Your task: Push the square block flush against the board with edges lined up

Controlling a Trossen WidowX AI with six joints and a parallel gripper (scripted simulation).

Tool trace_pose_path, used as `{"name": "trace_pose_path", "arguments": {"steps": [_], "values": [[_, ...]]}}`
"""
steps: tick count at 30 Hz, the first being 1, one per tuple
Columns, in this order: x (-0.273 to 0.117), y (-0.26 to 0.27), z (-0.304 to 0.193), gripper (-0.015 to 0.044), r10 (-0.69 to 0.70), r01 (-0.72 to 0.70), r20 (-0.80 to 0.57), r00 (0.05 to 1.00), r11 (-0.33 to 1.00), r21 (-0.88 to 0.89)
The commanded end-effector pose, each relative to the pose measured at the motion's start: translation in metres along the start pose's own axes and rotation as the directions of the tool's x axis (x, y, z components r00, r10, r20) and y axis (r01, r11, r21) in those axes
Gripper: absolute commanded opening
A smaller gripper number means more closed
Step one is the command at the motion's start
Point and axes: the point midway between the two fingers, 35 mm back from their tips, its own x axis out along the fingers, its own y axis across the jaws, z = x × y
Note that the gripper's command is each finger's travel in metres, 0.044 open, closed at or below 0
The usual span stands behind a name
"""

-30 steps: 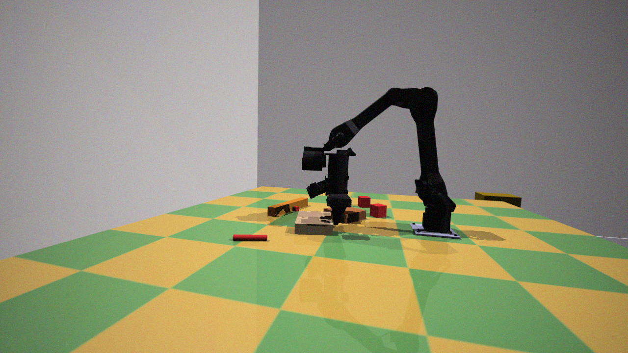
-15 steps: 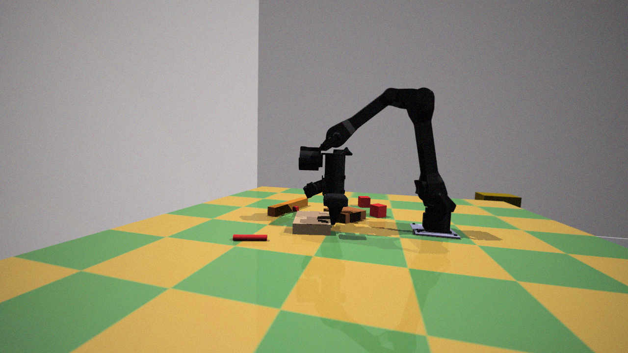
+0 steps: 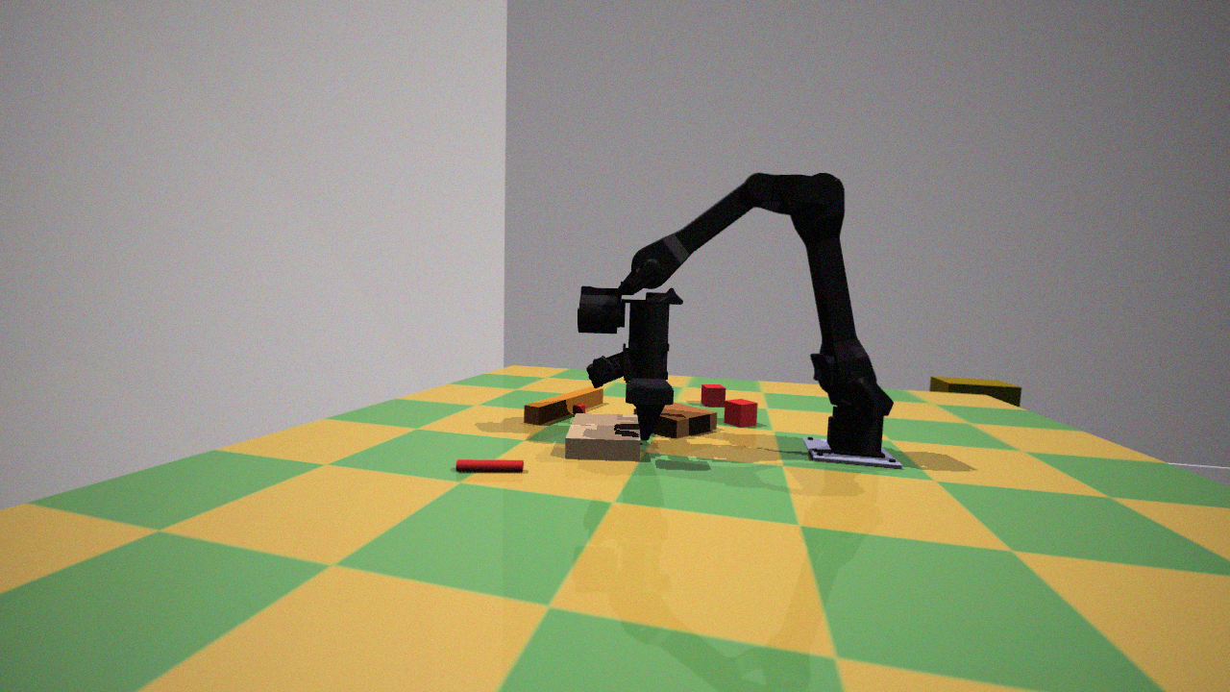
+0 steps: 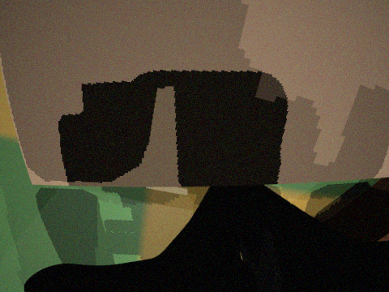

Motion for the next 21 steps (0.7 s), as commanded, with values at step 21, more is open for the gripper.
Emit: {"name": "trace_pose_path", "arguments": {"steps": [21], "values": [[0.002,0.000,0.017,0.0000,0.001,-0.001,-0.001,1.000,1.000,-0.004]]}}
